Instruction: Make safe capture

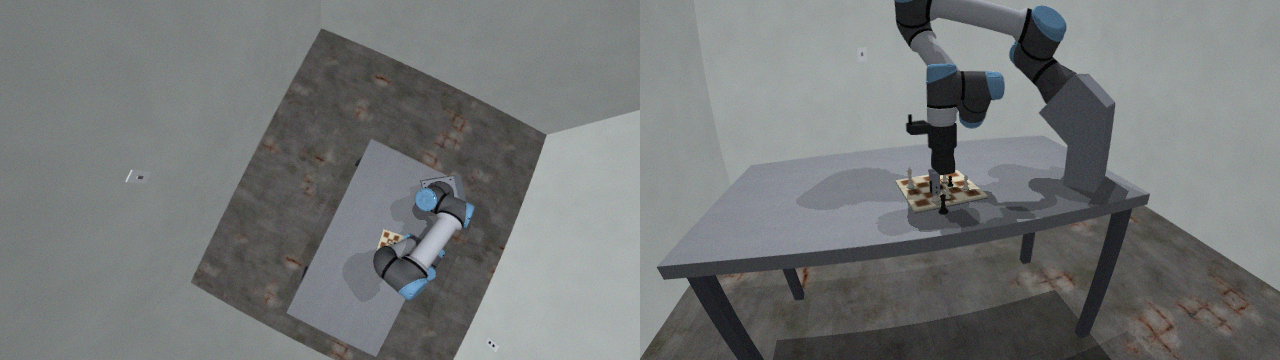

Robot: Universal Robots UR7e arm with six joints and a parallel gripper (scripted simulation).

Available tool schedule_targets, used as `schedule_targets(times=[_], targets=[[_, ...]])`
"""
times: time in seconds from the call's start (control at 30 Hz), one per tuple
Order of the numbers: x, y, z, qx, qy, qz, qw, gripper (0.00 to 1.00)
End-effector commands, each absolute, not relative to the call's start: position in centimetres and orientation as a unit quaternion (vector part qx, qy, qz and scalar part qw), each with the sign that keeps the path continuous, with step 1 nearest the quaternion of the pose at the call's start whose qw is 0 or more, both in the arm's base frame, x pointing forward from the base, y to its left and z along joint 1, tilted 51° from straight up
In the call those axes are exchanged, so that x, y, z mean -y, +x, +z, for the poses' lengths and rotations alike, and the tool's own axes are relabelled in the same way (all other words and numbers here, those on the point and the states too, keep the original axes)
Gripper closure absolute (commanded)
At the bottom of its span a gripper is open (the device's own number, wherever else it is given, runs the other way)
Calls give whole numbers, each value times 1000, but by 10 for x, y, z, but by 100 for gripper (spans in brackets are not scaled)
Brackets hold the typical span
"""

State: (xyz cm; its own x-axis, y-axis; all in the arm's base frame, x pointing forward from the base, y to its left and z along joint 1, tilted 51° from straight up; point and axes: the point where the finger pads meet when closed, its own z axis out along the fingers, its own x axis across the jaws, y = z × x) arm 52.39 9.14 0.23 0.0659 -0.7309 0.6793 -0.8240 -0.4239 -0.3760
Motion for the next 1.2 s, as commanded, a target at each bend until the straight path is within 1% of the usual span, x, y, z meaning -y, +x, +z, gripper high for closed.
schedule_targets(times=[0.0, 1.1, 1.13, 1.17], targets=[[-92, 524, 3, 534, 728, 427, 54, 100], [-92, 524, 3, 534, 728, 427, 54, 100], [-92, 524, 3, 534, 728, 427, 54, 84], [-92, 524, 3, 534, 728, 427, 54, 84]])
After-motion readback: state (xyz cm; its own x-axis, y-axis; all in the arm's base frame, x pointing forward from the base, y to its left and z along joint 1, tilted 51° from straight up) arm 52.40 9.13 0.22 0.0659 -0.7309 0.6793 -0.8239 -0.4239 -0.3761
